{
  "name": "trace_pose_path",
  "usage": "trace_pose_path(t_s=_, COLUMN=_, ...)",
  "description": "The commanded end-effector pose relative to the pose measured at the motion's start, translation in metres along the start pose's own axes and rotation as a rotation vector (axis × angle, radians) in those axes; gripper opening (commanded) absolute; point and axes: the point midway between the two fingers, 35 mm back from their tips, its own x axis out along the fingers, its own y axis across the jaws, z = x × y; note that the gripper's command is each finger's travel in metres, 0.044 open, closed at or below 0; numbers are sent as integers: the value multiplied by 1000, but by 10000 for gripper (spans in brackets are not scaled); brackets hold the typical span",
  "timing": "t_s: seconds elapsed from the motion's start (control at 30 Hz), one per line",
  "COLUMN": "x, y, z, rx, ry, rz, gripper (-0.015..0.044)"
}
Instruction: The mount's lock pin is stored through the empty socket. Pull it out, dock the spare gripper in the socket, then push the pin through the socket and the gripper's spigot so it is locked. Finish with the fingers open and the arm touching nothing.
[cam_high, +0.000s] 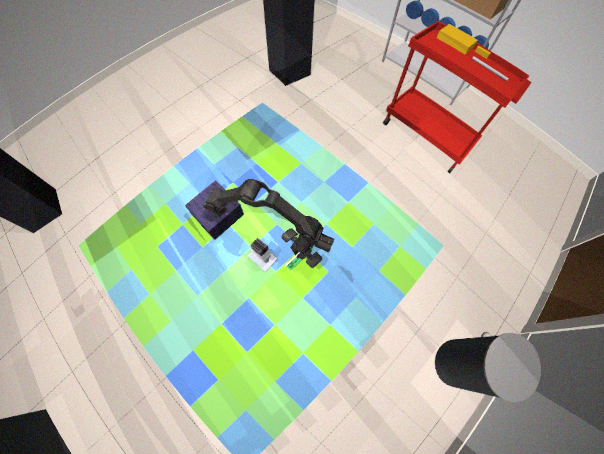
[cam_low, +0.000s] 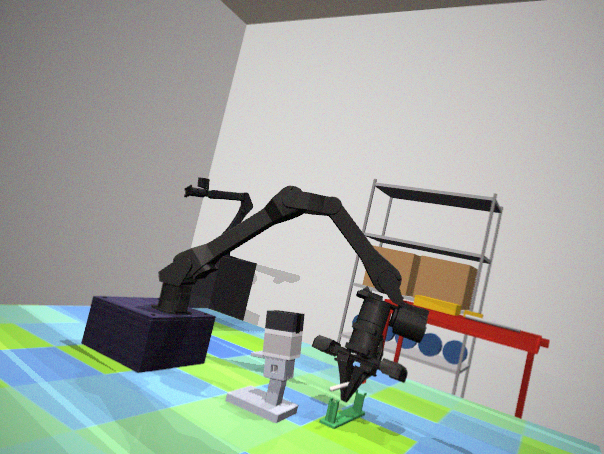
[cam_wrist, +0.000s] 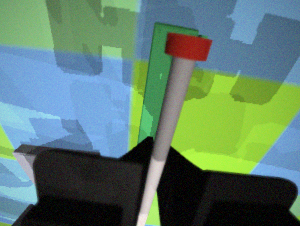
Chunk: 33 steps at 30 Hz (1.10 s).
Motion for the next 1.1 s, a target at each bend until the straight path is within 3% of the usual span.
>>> trace_pose_path(t_s=0.0, x=-23, y=-3, z=-5, rx=7, ry=-9, rz=-12, gripper=0)
trace_pose_path(t_s=0.2, x=-44, y=-1, z=-11, rx=7, ry=-9, rz=-12, gripper=0)
trace_pose_path(t_s=1.07, x=-46, y=25, z=-8, rx=-28, ry=-8, rz=-18, gripper=0)
